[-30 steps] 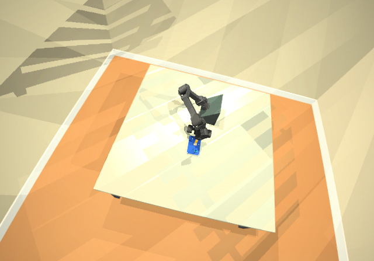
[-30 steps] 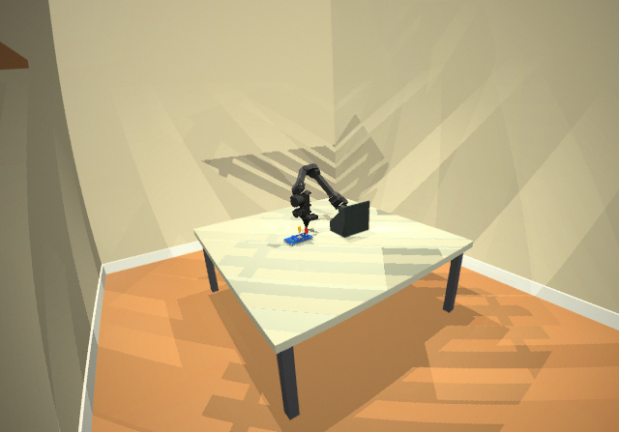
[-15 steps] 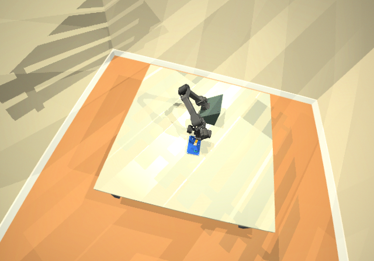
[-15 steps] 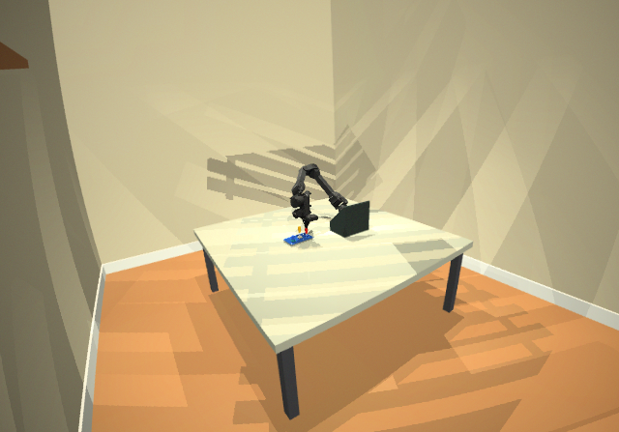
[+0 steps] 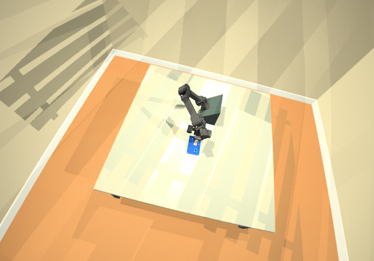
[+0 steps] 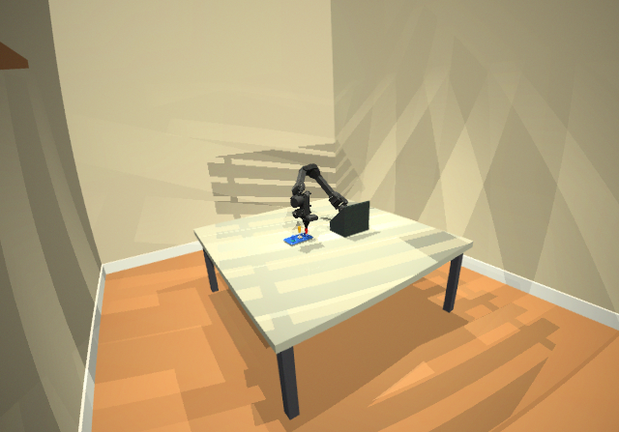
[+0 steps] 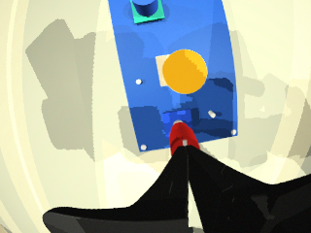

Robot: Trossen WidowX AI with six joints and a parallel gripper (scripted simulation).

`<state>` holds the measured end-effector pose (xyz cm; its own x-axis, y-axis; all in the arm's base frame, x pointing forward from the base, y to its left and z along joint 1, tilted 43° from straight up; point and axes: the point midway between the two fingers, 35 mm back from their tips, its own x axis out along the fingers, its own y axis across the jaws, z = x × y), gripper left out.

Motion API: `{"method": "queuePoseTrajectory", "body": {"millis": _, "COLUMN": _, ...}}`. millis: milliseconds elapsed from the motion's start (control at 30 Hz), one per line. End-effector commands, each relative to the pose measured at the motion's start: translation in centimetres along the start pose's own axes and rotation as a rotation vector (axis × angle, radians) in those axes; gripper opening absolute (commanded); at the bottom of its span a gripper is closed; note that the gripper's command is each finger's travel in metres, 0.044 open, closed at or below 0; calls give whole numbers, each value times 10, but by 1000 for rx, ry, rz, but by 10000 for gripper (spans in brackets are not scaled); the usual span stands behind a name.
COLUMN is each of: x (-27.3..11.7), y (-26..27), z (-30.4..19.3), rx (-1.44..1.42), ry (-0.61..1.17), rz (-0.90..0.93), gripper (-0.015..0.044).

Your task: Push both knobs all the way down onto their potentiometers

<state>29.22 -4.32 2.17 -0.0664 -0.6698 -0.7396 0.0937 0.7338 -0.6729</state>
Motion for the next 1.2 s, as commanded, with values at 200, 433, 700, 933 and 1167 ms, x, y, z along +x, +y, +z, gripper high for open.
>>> {"method": "queuePoseTrajectory", "body": {"millis": 200, "x": 3, "y": -1, "z": 0, "rx": -3, "ry": -1, "rz": -4, "gripper": 0}}
{"method": "queuePoseTrajectory", "body": {"millis": 433, "x": 3, "y": -1, "z": 0, "rx": -3, "ry": -1, "rz": -4, "gripper": 0}}
{"method": "queuePoseTrajectory", "body": {"millis": 700, "x": 6, "y": -1, "z": 0, "rx": -3, "ry": -1, "rz": -4, "gripper": 0}}
{"method": "queuePoseTrajectory", "body": {"millis": 933, "x": 6, "y": -1, "z": 0, "rx": -3, "ry": -1, "rz": -4, "gripper": 0}}
{"method": "queuePoseTrajectory", "body": {"millis": 1167, "x": 9, "y": -1, "z": 0, "rx": -3, "ry": -1, "rz": -4, "gripper": 0}}
